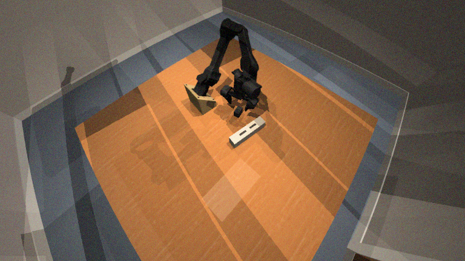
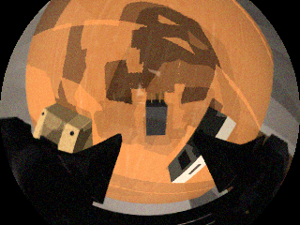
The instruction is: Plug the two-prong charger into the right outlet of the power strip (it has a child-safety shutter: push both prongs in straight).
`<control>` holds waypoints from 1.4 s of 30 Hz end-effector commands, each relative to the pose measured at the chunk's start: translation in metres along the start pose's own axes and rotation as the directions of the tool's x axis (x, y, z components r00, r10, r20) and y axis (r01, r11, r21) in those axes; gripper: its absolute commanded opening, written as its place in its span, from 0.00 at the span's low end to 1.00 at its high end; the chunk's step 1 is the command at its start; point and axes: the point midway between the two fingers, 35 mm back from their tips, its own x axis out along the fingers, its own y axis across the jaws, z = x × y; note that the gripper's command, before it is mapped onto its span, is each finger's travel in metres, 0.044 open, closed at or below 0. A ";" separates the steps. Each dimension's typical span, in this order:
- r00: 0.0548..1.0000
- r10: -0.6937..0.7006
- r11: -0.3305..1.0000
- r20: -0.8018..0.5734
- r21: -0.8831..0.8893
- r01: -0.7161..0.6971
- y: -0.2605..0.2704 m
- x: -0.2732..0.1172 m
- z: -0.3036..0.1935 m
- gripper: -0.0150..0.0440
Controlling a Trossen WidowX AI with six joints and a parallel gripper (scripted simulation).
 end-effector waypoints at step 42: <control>1.000 0.002 1.000 0.009 -0.004 -0.002 0.001 0.061 0.008 1.00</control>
